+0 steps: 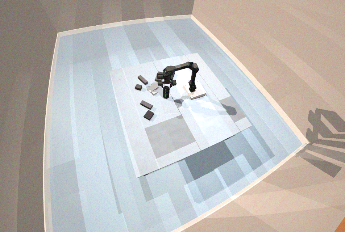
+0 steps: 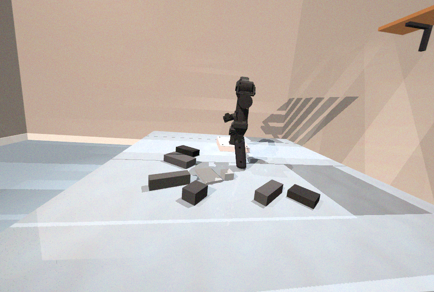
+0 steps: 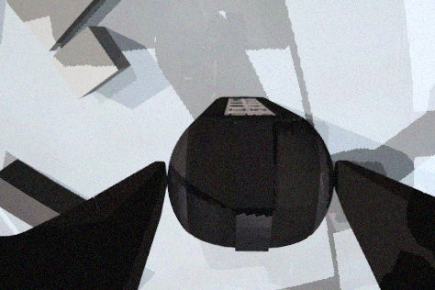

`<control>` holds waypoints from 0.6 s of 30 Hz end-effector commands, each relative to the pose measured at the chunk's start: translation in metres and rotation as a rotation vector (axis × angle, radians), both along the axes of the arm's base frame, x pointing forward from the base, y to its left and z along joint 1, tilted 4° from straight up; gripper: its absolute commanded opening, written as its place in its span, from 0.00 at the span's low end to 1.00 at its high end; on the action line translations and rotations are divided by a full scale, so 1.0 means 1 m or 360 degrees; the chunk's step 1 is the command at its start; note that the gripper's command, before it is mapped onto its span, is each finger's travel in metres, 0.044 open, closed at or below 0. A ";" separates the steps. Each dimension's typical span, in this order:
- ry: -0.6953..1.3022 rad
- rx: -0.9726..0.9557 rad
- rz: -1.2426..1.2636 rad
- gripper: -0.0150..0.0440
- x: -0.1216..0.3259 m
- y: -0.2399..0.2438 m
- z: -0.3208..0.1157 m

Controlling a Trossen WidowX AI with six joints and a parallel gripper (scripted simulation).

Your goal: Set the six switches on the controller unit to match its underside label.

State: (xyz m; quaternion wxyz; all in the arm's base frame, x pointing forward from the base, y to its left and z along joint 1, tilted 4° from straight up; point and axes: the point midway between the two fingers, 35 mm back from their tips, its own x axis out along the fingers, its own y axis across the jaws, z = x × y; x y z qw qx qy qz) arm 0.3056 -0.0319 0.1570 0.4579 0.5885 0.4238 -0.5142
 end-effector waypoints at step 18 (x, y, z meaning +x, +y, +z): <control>0.0022 -0.0003 0.0001 0.83 -0.004 -0.016 -0.011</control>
